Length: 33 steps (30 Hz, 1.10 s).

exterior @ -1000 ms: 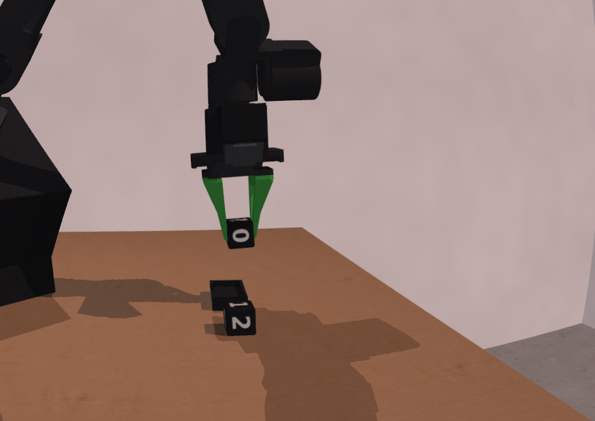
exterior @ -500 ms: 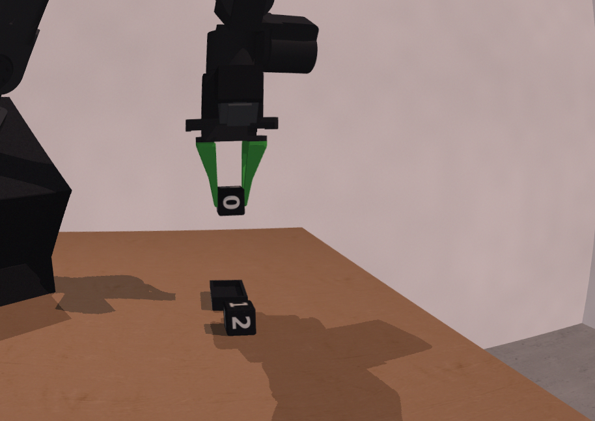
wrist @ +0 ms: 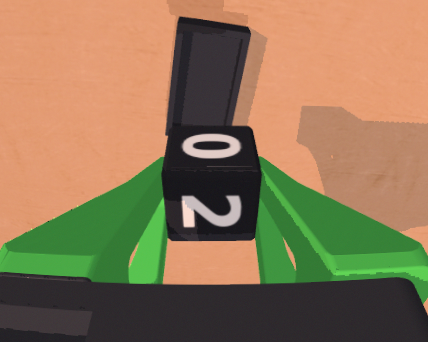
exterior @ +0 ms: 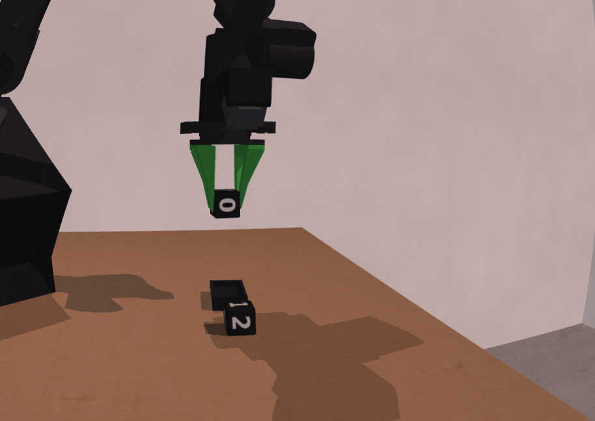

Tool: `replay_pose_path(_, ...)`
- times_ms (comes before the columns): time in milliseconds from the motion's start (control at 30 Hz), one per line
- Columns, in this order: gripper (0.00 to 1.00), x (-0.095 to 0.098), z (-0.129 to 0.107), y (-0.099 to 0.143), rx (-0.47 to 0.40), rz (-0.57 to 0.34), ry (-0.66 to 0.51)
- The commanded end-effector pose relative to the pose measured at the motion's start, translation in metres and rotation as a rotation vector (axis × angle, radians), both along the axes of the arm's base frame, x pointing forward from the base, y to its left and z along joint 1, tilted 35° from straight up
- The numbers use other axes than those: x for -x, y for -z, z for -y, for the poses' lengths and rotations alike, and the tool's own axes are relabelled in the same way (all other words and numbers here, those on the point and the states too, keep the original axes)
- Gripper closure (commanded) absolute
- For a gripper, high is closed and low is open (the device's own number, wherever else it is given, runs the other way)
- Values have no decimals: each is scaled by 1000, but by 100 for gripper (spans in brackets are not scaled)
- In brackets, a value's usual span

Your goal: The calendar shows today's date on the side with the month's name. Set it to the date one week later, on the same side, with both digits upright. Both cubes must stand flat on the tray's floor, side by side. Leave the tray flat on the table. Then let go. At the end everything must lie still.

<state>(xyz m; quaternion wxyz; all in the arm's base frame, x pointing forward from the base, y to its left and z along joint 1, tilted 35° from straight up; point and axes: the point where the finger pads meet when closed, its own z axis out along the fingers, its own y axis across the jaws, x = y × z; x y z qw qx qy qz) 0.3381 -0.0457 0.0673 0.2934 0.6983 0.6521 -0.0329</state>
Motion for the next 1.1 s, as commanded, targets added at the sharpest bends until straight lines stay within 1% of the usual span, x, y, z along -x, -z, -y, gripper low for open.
replay_pose_path(0,74,-7,-7,-6,53,-46,-113)
replay_pose_path(33,74,-7,-7,-6,53,-46,-113)
replay_pose_path(67,74,-9,-9,-17,67,-32,-153)
replay_pose_path(100,74,-9,-11,-8,88,-83,-199)
replay_pose_path(133,74,-10,-12,-5,104,-113,-238)
replay_pose_path(233,74,-11,-15,-3,130,-151,-301)
replay_pose_path(433,74,-14,-22,-1,205,-248,-482)
replay_pose_path(467,74,-14,-22,-1,205,-248,-483)
replay_pose_path(500,74,-16,-24,-2,228,-271,-536)
replay_pose_path(600,74,-16,-25,-2,234,-277,-550)
replay_pose_path(633,74,-17,-28,3,262,-329,-622)
replay_pose_path(800,74,-19,-33,6,318,-404,-757)
replay_pose_path(833,74,-19,-34,6,323,-411,-770)
replay_pose_path(900,74,-20,-37,7,353,-448,-842)
replay_pose_path(933,74,-20,-37,7,355,-451,-847)
replay_pose_path(1000,74,-22,-40,7,388,-490,-924)
replay_pose_path(1033,74,-22,-40,7,389,-491,-926)
replay_pose_path(1067,74,-23,-42,9,409,-522,-975)
